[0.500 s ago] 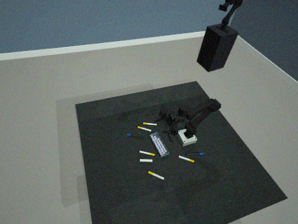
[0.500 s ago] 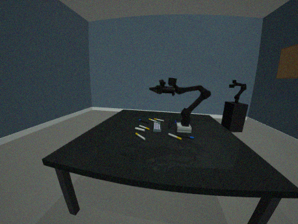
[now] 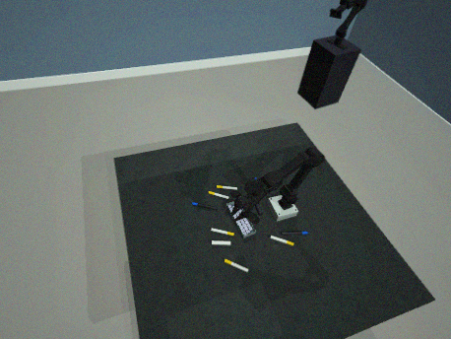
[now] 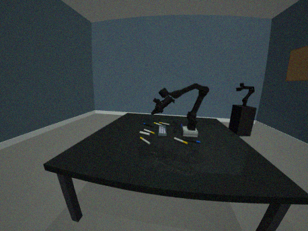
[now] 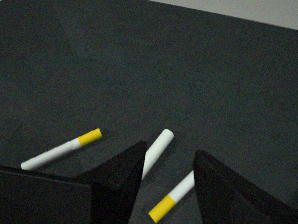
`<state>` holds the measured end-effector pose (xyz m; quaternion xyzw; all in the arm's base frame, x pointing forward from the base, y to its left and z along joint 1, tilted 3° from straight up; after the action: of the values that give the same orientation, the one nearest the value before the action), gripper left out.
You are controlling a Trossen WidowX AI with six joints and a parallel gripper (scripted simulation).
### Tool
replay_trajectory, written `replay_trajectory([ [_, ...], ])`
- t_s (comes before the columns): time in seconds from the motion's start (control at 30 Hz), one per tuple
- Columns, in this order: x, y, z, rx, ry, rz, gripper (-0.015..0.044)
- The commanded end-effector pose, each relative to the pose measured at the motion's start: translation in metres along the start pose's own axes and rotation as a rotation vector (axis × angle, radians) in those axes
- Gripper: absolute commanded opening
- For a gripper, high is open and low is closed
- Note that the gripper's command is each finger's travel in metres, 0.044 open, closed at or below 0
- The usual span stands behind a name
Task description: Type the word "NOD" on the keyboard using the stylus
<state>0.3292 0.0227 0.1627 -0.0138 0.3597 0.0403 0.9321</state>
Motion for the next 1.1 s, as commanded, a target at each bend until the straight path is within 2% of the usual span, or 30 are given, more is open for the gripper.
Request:
replay_trajectory([
  [0.0,0.028,0.005,-0.054,0.030,0.351,0.004,0.0020],
  [0.03,0.032,0.006,-0.068,0.035,0.440,0.004,0.0000],
  [0.13,0.037,0.010,-0.112,0.047,0.718,-0.005,0.0000],
  [0.2,0.036,0.011,-0.129,0.052,0.841,-0.012,0.0000],
  [0.73,0.036,0.009,-0.131,0.054,0.856,-0.014,0.0000],
  [0.93,0.030,-0.052,-0.136,0.057,0.857,-0.024,0.0000],
  [1.07,0.029,-0.059,-0.137,0.049,0.857,-0.020,0.0000],
])
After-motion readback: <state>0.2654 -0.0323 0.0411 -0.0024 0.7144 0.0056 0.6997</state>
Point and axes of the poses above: the point midway between the two fingers, 35 mm back from their tips, its own x axis out along the fingers, its own y axis across the jaws, z = x × y, the point moved 2 cm from there along -x, back along the fingers, and after that the axes turned 4 degrees about -x, right-handed, at the moved point
